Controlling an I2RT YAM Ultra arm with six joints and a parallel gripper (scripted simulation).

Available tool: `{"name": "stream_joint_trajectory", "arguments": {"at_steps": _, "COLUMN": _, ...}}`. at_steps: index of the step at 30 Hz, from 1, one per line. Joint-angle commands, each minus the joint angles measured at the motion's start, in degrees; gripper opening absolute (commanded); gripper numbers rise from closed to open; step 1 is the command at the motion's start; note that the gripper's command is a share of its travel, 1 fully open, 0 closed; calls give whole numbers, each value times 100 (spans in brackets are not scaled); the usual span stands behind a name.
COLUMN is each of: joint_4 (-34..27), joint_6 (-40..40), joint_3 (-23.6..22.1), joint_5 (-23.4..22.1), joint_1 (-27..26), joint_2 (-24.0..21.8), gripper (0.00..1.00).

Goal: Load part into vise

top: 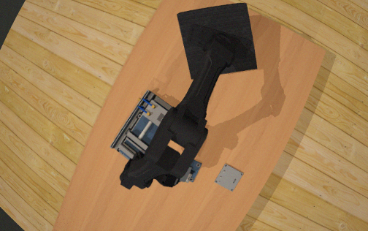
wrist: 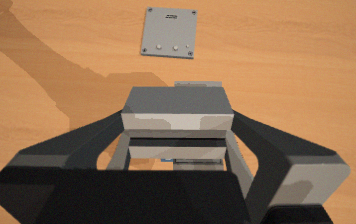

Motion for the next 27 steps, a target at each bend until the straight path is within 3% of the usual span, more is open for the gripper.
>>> {"name": "stream_joint_trajectory", "arguments": {"at_steps": 1, "joint_4": -139, "joint_6": -45, "joint_3": 204, "joint_5": -174, "joint_1": -152, "joint_2": -262, "gripper": 0}}
{"name": "stream_joint_trajectory", "arguments": {"at_steps": 17, "joint_4": -31, "joint_6": 55, "joint_3": 143, "joint_5": -131, "joint_1": -145, "joint_2": -291, "gripper": 0}}
{"name": "stream_joint_trajectory", "arguments": {"at_steps": 27, "joint_4": 282, "joint_6": 173, "joint_3": -263, "joint_5": -21, "joint_1": -126, "joint_2": -365, "gripper": 0}}
